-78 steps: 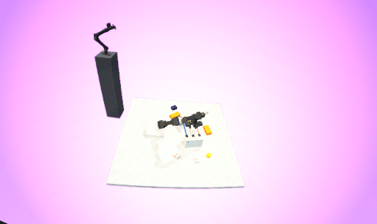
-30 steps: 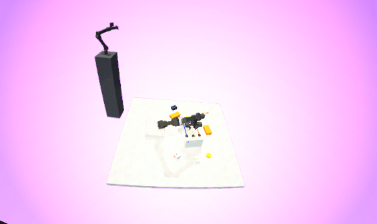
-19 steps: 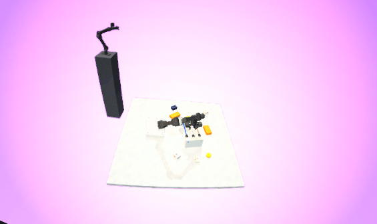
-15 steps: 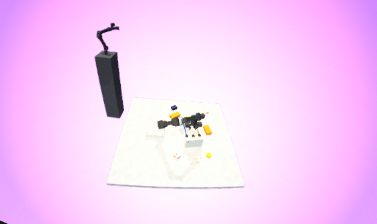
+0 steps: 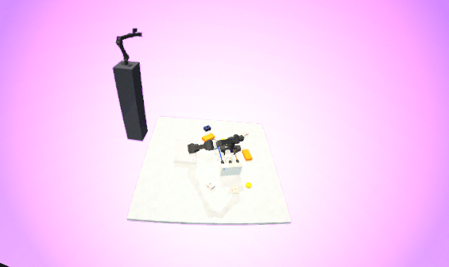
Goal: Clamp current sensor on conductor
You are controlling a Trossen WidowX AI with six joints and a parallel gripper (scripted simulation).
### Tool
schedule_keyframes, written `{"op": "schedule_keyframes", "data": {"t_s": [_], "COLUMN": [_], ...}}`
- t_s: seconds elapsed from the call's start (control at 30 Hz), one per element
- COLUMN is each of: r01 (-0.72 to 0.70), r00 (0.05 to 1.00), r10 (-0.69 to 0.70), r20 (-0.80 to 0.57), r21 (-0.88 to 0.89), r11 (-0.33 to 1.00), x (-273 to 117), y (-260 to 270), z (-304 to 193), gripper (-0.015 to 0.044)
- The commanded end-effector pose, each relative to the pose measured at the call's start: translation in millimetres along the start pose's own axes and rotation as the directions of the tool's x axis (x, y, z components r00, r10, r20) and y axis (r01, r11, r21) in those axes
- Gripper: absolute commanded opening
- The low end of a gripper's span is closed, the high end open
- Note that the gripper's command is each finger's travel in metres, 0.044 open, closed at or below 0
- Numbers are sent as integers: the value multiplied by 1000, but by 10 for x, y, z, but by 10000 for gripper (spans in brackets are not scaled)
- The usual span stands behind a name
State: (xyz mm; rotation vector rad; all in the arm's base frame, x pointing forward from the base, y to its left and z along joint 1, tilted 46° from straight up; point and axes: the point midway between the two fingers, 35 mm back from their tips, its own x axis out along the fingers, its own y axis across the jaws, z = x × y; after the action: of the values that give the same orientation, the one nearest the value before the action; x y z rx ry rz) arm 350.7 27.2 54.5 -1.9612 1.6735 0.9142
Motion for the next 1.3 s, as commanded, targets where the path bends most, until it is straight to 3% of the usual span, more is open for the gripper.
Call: {"op": "schedule_keyframes", "data": {"t_s": [0.0,0.13,1.03,1.27], "r01": [0,3,18,25], "r00": [1000,1000,1000,1000], "r10": [0,-3,-18,-25], "r20": [-1,-7,-8,-4], "r21": [-1,-5,-5,-4], "r11": [1000,1000,1000,1000], "x": [98,448,744,695], "y": [-5,4,-25,-29], "z": [0,-5,-9,5], "gripper": [440,440,440,393]}}
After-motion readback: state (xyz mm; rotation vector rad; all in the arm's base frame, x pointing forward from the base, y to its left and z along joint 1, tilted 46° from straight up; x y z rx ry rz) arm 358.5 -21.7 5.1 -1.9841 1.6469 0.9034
